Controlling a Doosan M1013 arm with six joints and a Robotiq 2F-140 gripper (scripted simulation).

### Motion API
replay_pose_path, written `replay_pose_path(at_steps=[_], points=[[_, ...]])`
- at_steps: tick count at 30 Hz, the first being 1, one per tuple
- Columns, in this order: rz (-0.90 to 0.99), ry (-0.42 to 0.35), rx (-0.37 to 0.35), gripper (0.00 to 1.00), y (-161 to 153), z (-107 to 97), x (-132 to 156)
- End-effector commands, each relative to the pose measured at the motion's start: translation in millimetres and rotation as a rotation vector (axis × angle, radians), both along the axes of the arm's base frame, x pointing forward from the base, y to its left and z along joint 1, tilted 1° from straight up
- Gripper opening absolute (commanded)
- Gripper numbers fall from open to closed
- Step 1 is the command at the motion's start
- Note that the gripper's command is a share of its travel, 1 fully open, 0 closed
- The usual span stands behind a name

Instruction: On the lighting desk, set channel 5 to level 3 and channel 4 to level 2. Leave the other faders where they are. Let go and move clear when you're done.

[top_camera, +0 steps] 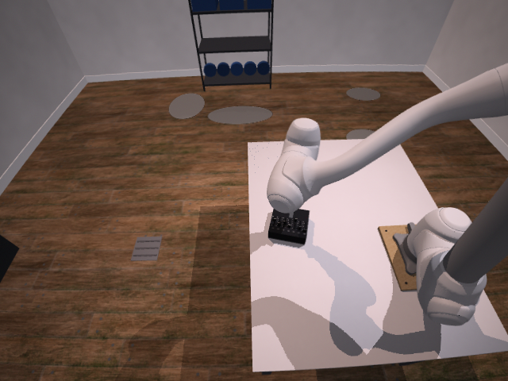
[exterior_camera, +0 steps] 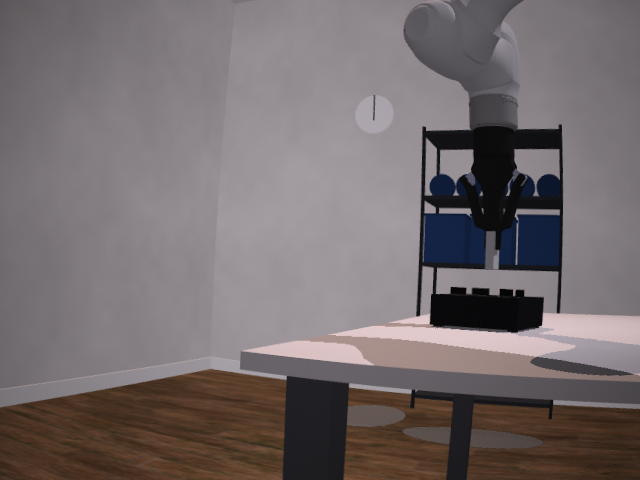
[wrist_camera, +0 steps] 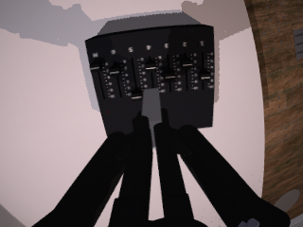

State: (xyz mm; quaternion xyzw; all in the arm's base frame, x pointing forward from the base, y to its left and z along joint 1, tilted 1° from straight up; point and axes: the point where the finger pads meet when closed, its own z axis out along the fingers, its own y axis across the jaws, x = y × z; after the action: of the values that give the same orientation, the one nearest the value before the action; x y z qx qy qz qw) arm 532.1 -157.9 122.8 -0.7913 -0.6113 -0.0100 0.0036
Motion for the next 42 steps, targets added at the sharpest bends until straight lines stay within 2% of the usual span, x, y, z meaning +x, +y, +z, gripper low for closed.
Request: replay_pose_path(at_steps=[1, 5, 42], points=[[0.0, 0.0, 0.0, 0.1, -9.8, -1.7, -10.7], [0.0, 0.0, 0.0, 0.1, -25.4, -4.6, -29.0], [0.0, 0.0, 0.0, 0.1, -25.7, -4.7, -29.3]])
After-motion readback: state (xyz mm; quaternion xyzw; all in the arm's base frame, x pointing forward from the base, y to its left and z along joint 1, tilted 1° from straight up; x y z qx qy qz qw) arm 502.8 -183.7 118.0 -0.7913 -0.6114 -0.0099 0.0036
